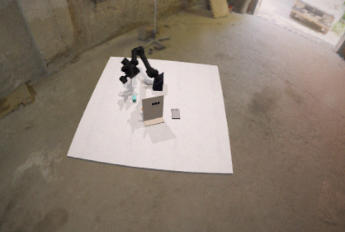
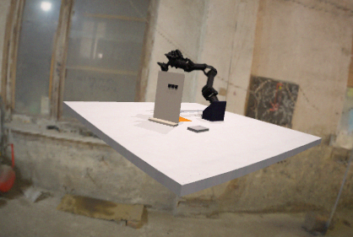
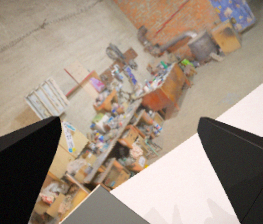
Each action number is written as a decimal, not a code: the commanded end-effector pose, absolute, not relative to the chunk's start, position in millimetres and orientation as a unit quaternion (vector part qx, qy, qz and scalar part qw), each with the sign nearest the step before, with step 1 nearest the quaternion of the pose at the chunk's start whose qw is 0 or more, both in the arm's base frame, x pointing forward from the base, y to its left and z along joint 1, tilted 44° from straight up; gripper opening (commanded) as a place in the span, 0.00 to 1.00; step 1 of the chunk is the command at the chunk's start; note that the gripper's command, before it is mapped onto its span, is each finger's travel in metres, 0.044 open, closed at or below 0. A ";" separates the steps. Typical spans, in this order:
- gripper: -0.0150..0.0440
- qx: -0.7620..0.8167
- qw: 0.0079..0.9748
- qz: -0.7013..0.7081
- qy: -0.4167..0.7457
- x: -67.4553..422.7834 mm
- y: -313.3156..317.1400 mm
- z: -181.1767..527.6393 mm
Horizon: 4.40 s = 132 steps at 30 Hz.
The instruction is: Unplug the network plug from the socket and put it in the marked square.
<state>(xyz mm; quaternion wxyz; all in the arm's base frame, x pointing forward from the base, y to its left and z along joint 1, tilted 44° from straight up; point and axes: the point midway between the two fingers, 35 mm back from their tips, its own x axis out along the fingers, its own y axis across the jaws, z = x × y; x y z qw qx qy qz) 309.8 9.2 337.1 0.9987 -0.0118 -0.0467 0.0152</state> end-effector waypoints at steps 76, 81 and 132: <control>0.52 0.373 0.880 0.106 0.273 332.7 18.4 117.5; 0.52 0.373 0.880 0.106 0.273 338.2 19.5 116.4; 0.25 0.374 0.880 0.107 0.272 371.2 28.7 106.0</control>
